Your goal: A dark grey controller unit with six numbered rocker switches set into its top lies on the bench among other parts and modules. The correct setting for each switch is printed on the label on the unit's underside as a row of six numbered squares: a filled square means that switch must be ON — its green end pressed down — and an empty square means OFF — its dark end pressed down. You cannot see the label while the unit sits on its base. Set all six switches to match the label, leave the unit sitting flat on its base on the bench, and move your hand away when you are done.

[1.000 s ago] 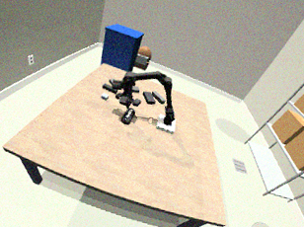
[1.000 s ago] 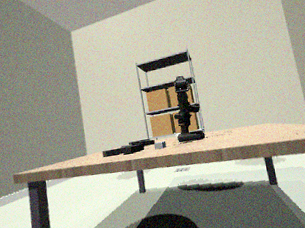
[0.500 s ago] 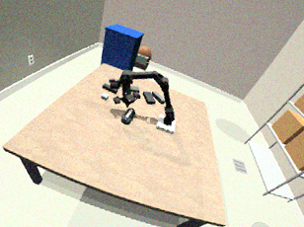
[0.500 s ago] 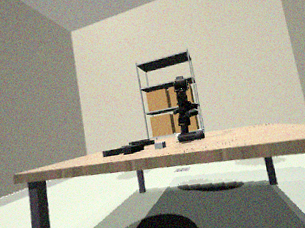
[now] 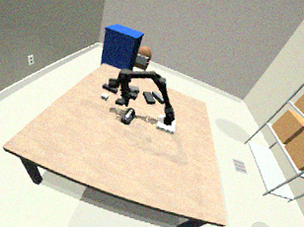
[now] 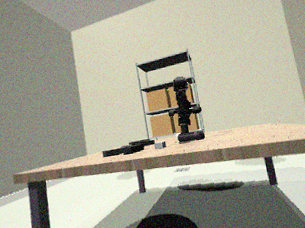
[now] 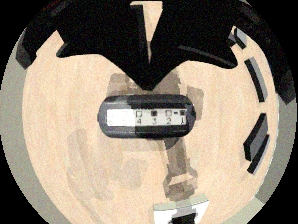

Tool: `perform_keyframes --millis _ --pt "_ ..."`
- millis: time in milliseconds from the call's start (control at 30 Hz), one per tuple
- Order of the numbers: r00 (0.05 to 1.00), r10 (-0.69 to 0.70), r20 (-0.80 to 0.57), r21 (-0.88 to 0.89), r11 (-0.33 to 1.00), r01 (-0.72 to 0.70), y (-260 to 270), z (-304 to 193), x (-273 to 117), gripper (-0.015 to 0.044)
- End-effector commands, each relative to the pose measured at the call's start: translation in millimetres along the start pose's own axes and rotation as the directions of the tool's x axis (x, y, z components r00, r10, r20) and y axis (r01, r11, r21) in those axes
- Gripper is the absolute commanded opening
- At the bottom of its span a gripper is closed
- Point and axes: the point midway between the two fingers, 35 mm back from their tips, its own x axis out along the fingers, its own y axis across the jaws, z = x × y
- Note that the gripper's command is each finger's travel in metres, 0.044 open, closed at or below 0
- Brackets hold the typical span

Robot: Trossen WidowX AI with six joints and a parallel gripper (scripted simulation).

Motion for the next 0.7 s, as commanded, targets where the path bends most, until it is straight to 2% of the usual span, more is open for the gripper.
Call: perform_keyframes --millis 0,400,500,667 --pt "1.000 -0.005 0.001 -0.022 1.000 0.005 -0.9 -0.2 -1.2 0.0000" --pt "1.000 -0.005 0.001 -0.022 1.000 0.005 -0.9 -0.2 -1.2 0.0000" --pt "1.000 -0.006 -0.003 0.027 1.000 0.006 -1.5 0.0 -1.0 0.0079" --pt "0.999 -0.010 -0.033 0.372 0.928 0.022 -5.6 1.4 0.7 0.0210"
